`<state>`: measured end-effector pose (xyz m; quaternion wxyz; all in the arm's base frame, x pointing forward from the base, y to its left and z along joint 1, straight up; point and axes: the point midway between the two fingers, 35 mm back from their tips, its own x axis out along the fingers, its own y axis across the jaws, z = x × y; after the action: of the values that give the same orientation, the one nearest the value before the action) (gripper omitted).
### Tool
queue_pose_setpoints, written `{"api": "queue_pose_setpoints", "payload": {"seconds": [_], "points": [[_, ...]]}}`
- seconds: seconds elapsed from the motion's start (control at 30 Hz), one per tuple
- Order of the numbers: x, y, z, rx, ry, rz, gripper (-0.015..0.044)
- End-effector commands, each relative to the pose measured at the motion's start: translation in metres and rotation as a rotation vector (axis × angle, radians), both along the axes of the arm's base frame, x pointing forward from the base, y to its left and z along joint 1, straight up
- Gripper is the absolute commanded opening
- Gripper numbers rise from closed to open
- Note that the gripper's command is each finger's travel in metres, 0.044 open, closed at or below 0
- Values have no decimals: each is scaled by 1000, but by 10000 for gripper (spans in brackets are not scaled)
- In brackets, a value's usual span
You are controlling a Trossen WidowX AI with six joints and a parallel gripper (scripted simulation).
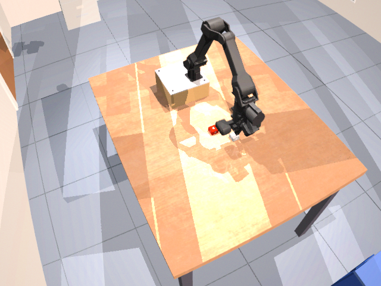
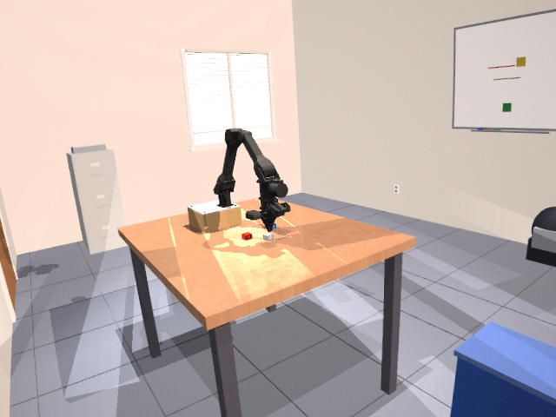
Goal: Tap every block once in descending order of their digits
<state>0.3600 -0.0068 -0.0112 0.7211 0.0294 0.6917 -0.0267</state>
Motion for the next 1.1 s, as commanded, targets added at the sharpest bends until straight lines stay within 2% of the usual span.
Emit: {"api": "queue_pose_setpoints", "payload": {"seconds": [0.0, 0.5, 0.63, 0.8, 0.87, 1.07], "points": [[-2, 0, -12, 1, 11, 3, 20], [-2, 0, -20, 1, 11, 3, 20], [-3, 0, 10, 1, 11, 3, 20], [-3, 0, 10, 1, 11, 3, 20], [-4, 11, 14, 2, 10, 5, 72], [-30, 98, 47, 13, -2, 23, 230]]}}
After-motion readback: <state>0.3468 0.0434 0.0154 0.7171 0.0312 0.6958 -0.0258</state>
